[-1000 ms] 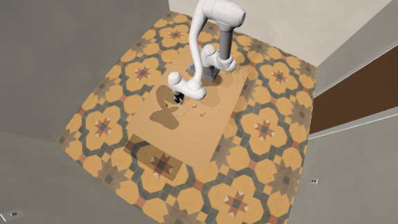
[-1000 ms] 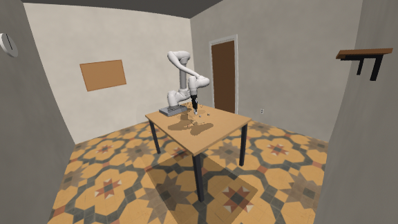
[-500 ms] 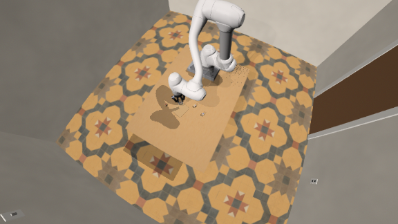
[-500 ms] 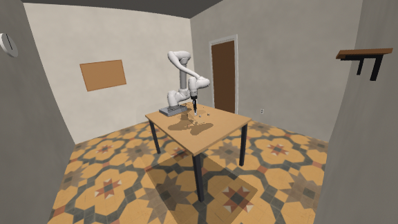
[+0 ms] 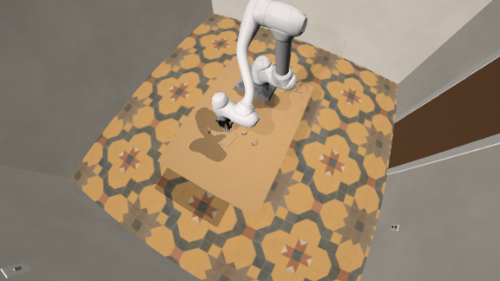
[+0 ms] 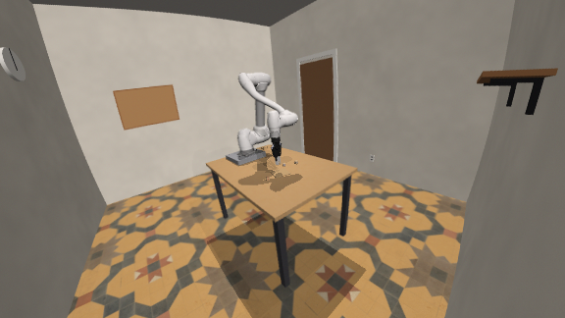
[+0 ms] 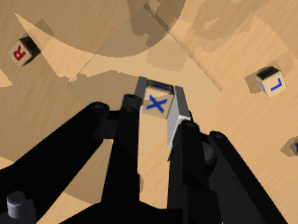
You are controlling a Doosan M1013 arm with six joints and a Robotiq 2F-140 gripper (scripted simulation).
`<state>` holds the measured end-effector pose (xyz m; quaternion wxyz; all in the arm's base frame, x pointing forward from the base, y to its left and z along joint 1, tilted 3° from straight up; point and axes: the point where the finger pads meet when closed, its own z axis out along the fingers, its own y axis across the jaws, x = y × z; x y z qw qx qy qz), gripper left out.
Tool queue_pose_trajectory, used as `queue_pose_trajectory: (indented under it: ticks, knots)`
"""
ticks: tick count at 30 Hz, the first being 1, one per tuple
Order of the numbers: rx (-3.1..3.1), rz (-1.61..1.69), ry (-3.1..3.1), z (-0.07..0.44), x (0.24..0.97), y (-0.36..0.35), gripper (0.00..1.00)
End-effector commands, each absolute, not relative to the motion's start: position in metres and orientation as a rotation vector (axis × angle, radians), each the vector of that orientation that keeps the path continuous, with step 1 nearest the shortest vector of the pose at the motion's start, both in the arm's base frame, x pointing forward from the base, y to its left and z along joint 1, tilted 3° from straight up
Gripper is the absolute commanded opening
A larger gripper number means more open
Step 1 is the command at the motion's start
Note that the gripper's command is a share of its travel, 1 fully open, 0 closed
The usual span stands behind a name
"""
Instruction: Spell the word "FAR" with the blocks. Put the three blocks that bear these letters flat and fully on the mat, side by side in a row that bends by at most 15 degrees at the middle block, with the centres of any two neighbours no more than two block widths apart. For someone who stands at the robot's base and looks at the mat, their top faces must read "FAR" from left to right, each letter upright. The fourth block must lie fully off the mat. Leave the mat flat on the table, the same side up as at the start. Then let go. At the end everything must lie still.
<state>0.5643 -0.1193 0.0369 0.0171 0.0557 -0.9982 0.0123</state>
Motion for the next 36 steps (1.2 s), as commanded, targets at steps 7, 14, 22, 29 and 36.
queue_pose_trajectory:
  ticks: [7, 14, 22, 29, 36]
  knots:
    - [-0.295, 0.054, -3.09, 0.025, 0.562, -0.118, 0.13]
    - [-0.311, 0.055, -3.093, 0.025, 0.561, -0.118, 0.13]
    - [-0.332, 0.105, -3.344, 0.024, 0.557, -0.116, 0.13]
    - [-0.348, 0.151, -3.545, 0.022, 0.554, -0.116, 0.13]
    - [-0.366, 0.214, -3.788, 0.018, 0.55, -0.116, 0.13]
